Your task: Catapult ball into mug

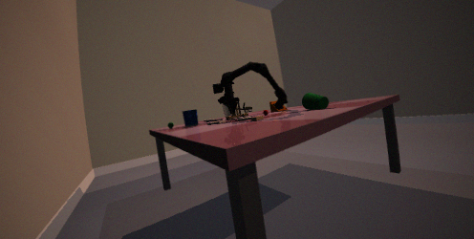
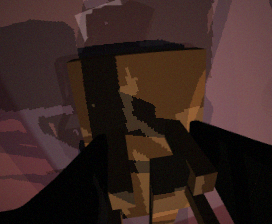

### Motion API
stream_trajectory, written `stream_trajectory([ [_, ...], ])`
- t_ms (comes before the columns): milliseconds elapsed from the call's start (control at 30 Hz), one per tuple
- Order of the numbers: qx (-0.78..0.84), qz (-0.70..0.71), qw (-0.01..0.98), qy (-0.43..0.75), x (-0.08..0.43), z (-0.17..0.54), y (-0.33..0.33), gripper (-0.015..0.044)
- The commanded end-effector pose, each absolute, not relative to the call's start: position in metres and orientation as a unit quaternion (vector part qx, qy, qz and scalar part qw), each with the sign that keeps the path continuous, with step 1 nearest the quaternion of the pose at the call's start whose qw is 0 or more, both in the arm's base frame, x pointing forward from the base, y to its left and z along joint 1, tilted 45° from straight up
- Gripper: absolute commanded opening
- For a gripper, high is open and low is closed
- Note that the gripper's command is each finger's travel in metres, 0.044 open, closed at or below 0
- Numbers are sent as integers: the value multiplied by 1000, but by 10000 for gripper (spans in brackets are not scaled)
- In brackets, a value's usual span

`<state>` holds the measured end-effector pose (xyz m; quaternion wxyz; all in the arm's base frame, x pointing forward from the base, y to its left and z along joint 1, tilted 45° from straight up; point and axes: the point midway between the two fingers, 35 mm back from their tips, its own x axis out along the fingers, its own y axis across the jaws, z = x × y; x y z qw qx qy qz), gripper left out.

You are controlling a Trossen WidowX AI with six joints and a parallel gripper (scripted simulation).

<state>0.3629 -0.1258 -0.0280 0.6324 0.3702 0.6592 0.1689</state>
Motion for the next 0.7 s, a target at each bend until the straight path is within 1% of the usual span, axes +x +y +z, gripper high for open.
stream_trajectory([
  [0,368,166,639,655,361,-3,-153,0],
  [133,368,166,639,655,359,3,-159,0],
  [667,369,165,639,655,363,-14,-142,0],
])
